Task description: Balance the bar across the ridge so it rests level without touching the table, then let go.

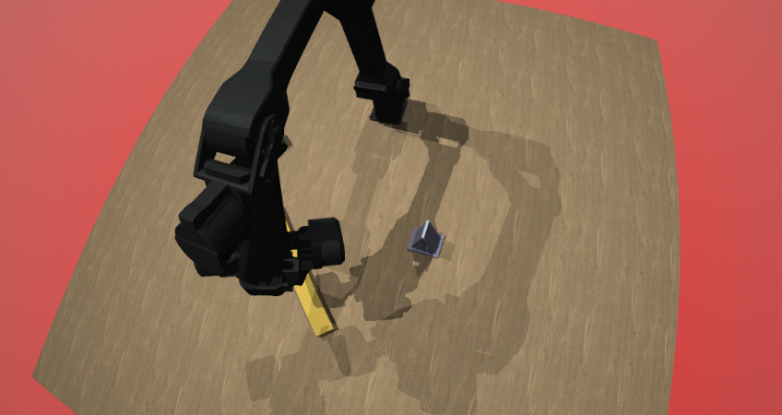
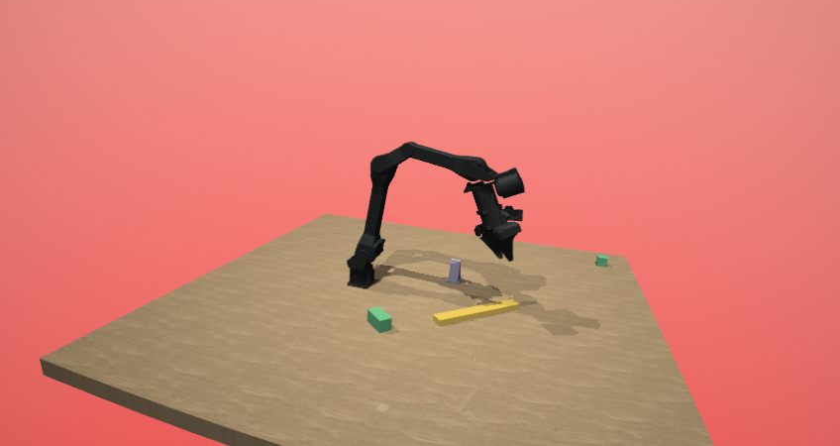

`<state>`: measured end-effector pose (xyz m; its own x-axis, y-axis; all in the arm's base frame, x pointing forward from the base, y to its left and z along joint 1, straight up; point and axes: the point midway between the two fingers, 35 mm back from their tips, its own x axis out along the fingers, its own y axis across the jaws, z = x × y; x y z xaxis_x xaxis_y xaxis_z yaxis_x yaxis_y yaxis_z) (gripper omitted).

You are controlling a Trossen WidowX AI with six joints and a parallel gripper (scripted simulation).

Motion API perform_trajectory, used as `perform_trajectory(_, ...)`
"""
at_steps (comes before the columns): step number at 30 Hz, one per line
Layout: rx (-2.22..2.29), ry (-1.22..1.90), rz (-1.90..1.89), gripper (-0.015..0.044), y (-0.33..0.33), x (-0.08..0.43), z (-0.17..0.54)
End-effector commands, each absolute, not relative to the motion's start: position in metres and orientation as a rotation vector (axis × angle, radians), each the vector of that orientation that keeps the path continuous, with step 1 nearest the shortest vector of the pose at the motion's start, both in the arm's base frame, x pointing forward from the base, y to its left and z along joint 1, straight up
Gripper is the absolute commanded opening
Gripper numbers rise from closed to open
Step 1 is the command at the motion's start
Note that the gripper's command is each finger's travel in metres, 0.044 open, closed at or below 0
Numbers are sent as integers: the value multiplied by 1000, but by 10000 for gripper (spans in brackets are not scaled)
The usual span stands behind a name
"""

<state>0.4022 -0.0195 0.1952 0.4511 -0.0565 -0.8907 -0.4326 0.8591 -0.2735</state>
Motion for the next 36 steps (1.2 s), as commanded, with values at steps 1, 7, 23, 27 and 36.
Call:
perform_trajectory(1,-554,1199,315,315,-38,389,172)
perform_trajectory(7,-595,1359,449,315,-65,365,141)
perform_trajectory(23,-601,1462,571,315,-82,345,98)
perform_trajectory(27,-601,1462,571,315,-82,345,78)
perform_trajectory(36,-601,1462,571,315,-82,345,71)
